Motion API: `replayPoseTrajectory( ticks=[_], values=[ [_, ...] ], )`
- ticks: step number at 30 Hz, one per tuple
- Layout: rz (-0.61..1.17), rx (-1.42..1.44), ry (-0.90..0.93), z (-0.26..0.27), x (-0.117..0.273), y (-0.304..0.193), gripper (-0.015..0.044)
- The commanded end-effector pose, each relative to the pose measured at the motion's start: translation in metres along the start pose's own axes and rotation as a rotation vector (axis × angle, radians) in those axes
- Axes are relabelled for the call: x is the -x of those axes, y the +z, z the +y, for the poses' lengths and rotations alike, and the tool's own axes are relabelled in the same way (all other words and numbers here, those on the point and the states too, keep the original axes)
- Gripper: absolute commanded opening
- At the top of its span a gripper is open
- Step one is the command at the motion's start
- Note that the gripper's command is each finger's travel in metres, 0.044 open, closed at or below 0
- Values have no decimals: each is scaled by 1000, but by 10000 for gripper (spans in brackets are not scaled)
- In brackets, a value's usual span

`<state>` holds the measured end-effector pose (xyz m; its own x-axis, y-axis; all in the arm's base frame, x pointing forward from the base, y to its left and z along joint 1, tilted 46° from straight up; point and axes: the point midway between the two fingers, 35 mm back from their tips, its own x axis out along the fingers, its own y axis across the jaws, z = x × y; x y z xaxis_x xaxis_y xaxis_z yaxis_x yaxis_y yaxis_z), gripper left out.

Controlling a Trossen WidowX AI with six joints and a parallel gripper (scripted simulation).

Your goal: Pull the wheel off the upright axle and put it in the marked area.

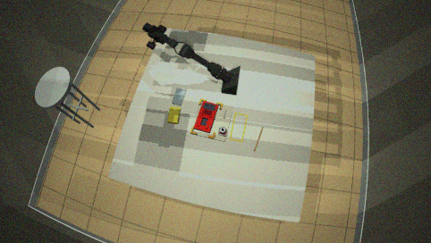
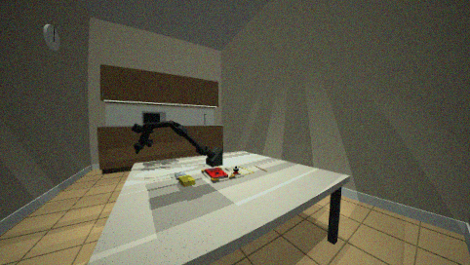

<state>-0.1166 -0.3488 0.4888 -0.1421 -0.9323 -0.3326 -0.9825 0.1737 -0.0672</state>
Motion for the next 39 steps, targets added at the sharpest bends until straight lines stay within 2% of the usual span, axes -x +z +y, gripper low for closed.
replayPoseTrajectory(
  ticks=[1, 4, 22, 39],
  values=[
    [0, 2, -1, -1, 0, 0, 374],
    [-7, 31, -24, -10, -4, 2, 300],
    [-54, 464, -352, -156, -35, 45, 300],
    [-5, 915, -669, -299, -8, 112, 300]
  ],
)
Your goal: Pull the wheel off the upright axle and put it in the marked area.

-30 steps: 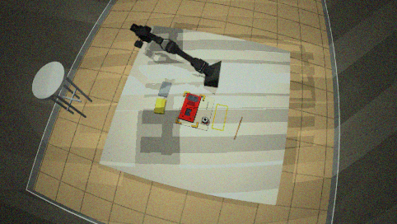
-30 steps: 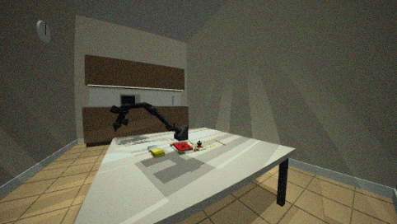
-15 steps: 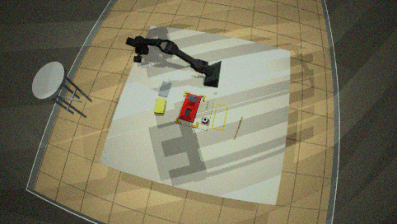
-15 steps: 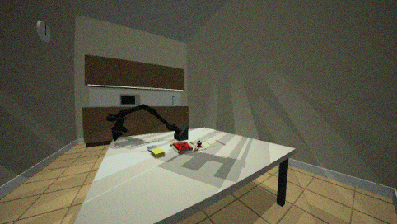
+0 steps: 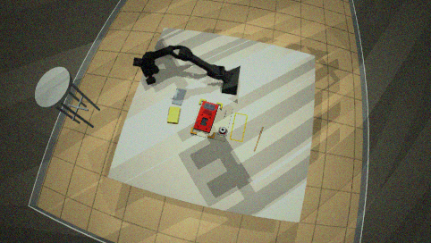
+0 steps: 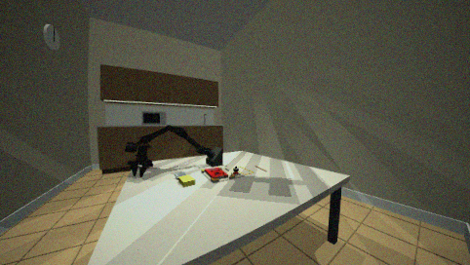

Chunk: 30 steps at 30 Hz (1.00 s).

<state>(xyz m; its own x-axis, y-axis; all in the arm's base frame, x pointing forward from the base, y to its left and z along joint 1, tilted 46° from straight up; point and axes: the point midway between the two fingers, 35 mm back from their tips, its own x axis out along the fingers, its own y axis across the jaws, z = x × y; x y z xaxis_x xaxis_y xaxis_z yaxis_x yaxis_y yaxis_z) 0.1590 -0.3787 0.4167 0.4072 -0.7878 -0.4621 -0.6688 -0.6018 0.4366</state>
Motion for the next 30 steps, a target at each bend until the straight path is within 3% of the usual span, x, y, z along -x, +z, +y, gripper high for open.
replayPoseTrajectory(
  ticks=[1, 14, 30],
  values=[
    [2, 125, -77, -40, -17, -9, 300],
    [48, 514, -259, -160, -30, -31, 300],
    [90, 1027, -413, -295, -12, -24, 300]
  ],
)
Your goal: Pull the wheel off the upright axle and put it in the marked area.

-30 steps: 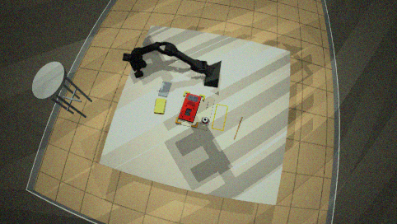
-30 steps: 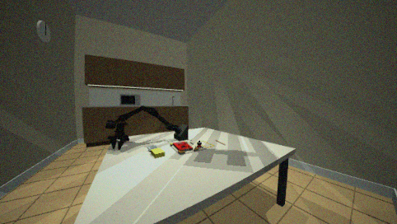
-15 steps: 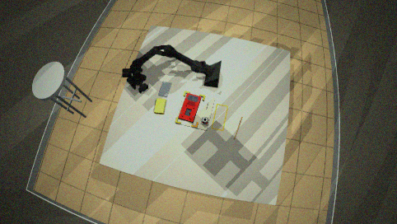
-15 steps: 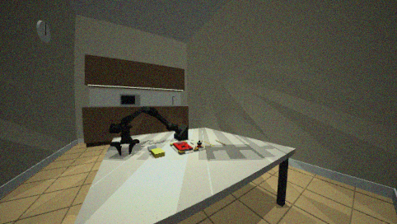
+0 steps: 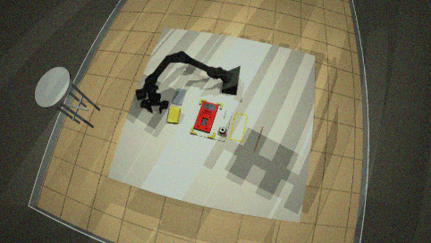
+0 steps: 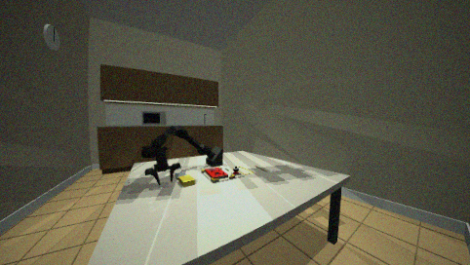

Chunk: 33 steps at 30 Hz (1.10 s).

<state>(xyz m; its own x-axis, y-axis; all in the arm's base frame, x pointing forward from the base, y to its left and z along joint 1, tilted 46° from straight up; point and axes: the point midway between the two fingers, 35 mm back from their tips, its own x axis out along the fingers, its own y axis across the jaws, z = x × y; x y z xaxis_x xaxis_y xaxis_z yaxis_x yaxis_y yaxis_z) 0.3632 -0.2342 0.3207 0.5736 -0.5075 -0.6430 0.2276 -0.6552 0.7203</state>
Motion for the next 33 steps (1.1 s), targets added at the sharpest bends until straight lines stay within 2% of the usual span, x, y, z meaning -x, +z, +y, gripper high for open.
replayPoseTrajectory(
  ticks=[1, 5, 19, 33],
  values=[
    [-10, 150, -58, -31, -11, -22, 300],
    [51, 165, -68, -51, -7, -48, 300],
    [-55, 465, -319, -194, -35, -111, 300],
    [-207, 922, -421, -350, -15, -136, 300]
  ],
)
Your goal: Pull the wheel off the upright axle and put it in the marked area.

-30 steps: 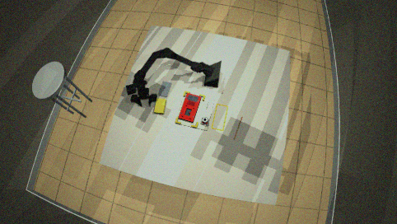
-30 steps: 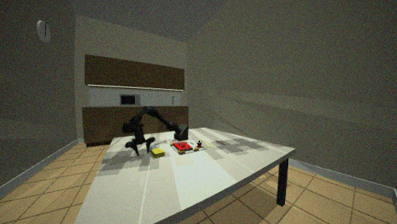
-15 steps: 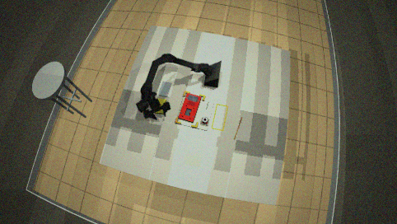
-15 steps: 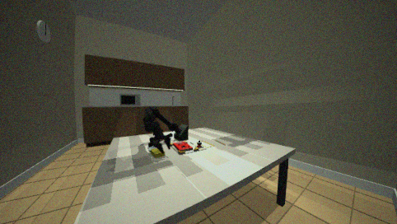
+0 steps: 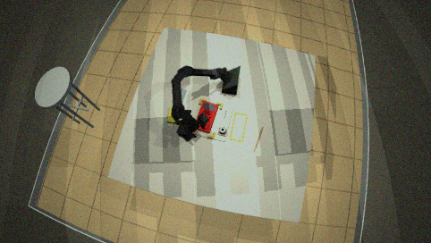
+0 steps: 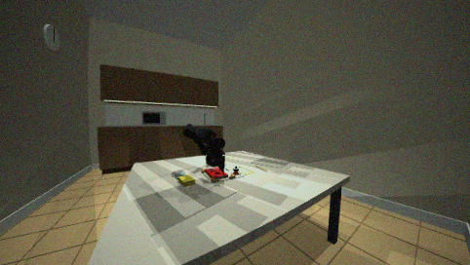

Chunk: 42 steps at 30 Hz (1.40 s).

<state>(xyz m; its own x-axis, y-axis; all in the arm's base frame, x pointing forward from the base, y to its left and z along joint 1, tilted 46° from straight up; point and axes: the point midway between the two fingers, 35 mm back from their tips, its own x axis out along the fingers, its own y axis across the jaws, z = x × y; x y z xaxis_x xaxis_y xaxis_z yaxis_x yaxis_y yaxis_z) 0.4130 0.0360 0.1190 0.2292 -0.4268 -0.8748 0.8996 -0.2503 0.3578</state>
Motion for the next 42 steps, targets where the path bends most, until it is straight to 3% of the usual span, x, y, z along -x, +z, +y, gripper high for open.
replayPoseTrajectory(
  ticks=[1, 13, 32, 42],
  values=[
    [-87, 151, -31, -36, -8, -35, 300],
    [-316, 559, 15, -131, -7, -104, 300],
    [-320, 565, 17, -126, -3, -94, 300],
    [-319, 565, 18, -120, -43, -84, 300]
  ],
)
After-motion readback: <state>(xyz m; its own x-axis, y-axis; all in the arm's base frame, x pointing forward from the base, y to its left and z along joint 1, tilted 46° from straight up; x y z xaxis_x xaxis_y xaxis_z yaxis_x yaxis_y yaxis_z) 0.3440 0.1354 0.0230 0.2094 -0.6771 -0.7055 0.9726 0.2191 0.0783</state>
